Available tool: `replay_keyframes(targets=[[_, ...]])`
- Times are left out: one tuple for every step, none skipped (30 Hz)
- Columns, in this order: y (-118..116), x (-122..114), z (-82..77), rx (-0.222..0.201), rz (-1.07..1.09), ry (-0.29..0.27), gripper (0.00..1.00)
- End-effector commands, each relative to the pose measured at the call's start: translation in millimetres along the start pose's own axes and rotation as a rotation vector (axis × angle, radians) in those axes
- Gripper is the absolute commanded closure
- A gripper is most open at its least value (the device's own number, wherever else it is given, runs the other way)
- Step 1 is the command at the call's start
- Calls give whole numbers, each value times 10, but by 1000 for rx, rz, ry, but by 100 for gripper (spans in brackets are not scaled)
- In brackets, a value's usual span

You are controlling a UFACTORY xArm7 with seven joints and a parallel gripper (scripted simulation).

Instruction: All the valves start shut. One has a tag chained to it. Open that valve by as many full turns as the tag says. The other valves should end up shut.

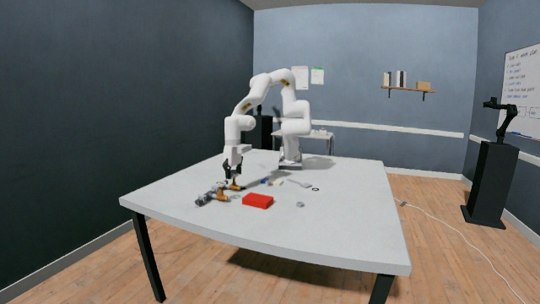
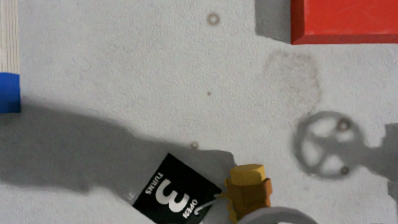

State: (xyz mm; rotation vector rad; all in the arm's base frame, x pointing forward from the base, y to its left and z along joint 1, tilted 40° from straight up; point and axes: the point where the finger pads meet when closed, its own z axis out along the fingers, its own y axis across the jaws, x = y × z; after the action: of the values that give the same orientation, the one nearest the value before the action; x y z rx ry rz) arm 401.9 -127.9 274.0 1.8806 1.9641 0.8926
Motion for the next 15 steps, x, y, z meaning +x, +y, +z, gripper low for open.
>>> replay_keyframes(targets=[[11,-7,-10,-3,0,-1,0],[11,-7,-10,-3,0,-1,0],[11,-7,-10,-3,0,-1,0],[11,-7,-10,-3,0,-1,0],[11,-7,-10,-3,0,-1,0],[11,-7,-10,-3,1,-1,0],[11,-7,-10,-3,2,-1,0],[11,-7,-10,-3,5,-1,0],[11,-7,-10,-3,12,-1,0],[11,-7,-10,-3,22,-1,0],[11,-7,-10,-3,37,-1,0],[11,-7,-10,-3,57,-1,0],[11,-7,-10,-3,82,-1,0],[11,-7,-10,-3,113,-1,0],[11,-7,-10,-3,150,-1,0]])
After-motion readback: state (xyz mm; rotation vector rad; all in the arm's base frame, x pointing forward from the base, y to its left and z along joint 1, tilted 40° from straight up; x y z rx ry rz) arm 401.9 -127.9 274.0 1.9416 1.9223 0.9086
